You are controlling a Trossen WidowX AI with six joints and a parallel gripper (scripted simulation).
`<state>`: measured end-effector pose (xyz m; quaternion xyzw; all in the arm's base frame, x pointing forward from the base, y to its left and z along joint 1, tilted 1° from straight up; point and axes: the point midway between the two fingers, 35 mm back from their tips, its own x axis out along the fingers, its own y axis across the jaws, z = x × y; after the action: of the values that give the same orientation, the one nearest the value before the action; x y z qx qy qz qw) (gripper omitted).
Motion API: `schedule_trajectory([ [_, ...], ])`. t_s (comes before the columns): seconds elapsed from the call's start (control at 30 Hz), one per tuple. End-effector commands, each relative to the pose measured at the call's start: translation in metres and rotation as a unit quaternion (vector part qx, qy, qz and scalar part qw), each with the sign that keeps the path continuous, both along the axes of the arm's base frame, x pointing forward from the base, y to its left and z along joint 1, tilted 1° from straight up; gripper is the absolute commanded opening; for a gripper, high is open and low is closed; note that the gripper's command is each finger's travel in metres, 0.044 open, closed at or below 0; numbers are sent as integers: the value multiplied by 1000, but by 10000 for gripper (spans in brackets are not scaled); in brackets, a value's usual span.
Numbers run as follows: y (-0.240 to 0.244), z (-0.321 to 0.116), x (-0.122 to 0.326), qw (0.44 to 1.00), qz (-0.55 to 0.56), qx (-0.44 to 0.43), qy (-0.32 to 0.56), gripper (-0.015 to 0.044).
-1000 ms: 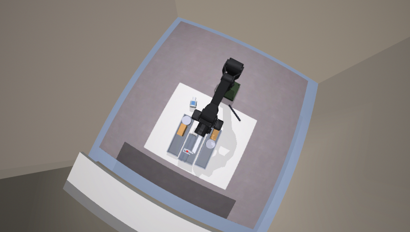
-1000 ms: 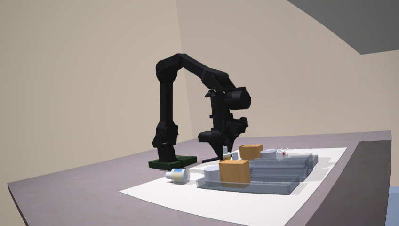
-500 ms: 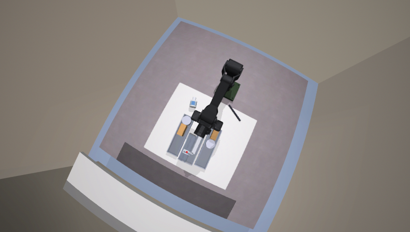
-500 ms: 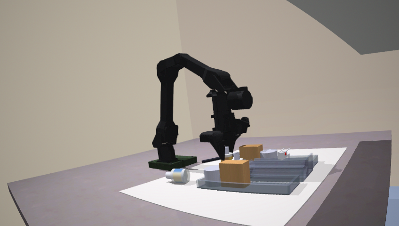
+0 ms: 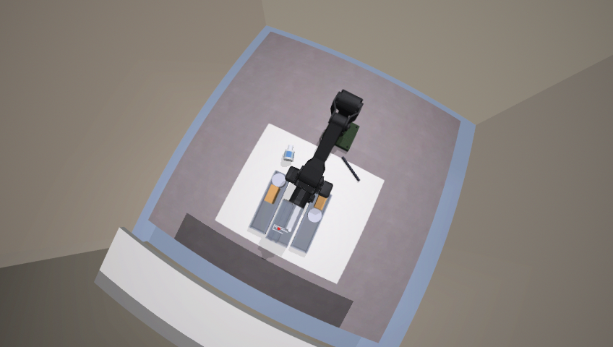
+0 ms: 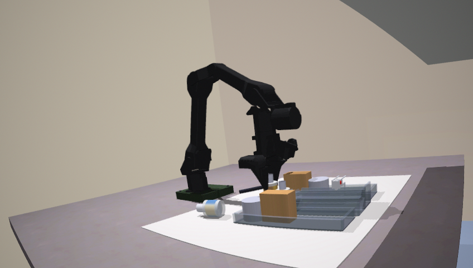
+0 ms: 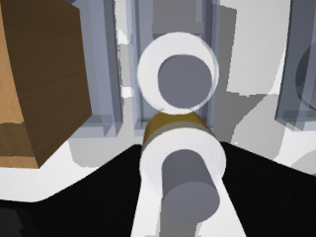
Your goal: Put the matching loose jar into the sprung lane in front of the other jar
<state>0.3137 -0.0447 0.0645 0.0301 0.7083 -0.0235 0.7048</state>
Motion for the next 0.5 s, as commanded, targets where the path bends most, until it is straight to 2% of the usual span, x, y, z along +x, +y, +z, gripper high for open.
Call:
schedule_trajectory([
  [0.0,0,3,9,1000,-1,0,-13,0],
  [0.47,-1,4,14,1000,-1,0,-14,0],
])
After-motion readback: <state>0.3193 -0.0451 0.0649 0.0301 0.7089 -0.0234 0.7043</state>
